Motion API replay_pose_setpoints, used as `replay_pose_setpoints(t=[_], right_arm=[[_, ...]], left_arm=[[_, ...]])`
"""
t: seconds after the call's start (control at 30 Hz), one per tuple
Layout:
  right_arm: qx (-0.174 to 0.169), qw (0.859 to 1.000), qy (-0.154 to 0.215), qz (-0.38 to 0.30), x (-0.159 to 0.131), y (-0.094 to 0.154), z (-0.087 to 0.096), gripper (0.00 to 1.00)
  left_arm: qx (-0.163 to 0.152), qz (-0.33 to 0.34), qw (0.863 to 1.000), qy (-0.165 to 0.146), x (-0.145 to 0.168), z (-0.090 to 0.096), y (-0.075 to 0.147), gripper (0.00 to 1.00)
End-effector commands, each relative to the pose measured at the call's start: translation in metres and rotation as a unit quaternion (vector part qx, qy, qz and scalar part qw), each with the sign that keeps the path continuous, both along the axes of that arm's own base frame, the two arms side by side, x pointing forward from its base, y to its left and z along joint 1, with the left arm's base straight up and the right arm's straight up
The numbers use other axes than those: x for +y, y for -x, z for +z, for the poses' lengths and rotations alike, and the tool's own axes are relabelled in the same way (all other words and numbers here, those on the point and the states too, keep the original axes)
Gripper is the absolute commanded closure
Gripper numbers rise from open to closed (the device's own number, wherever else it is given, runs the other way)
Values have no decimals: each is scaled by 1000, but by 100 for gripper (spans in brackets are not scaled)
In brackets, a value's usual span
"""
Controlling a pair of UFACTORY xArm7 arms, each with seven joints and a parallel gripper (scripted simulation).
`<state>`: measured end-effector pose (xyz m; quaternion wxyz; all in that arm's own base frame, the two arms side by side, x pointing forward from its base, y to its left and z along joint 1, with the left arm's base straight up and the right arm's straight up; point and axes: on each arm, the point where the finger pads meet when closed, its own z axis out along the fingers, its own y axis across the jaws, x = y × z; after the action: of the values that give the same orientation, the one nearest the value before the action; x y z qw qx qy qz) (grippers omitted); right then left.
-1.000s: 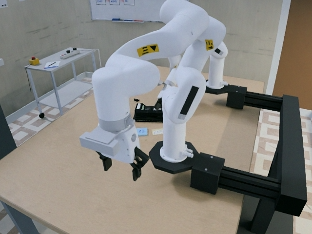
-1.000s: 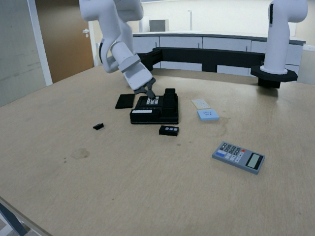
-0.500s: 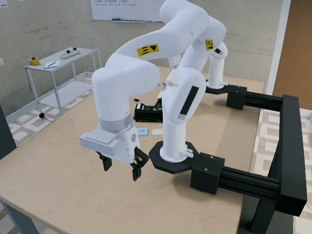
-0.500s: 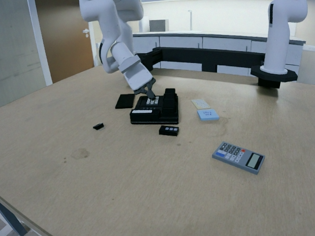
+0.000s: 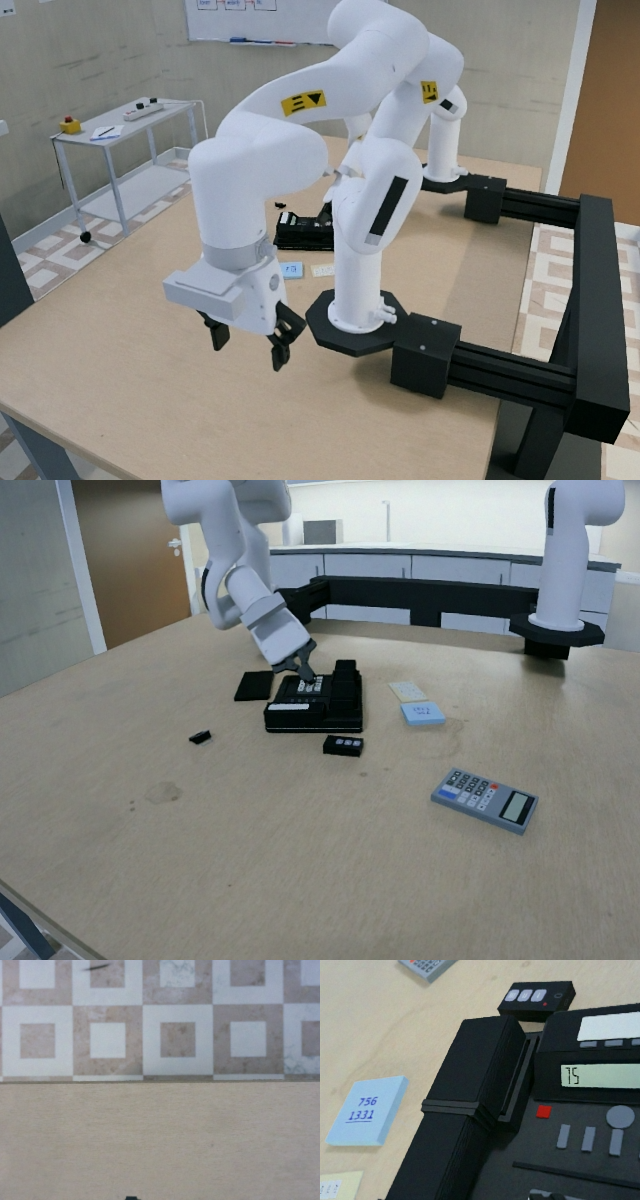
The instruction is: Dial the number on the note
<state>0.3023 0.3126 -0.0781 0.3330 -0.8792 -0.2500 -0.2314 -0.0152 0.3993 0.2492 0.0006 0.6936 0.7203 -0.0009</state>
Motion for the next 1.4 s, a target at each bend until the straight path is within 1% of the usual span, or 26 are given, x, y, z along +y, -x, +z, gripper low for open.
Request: replay_pose_setpoints(t=[0.0,0.1,0.3,0.73,1.03,1.37], right_arm=[[-1,1000,0,0,0,0,3,100],[-1,1000,0,0,0,0,8,100],[-1,1000,0,0,0,0,12,100],[-1,1000,0,0,-5,-2,12,100],[-1,1000,0,0,-14,-6,12,100],[-1,1000,0,0,-15,-6,12,100]], left_arm=[[0,0,1000,-1,0,1,0,0],[0,0,1000,-1,0,1,0,0],[0,0,1000,-1,0,1,0,0],[0,0,1000,-1,0,1,0,0],[0,0,1000,-1,0,1,0,0],[0,0,1000,-1,0,1,0,0]])
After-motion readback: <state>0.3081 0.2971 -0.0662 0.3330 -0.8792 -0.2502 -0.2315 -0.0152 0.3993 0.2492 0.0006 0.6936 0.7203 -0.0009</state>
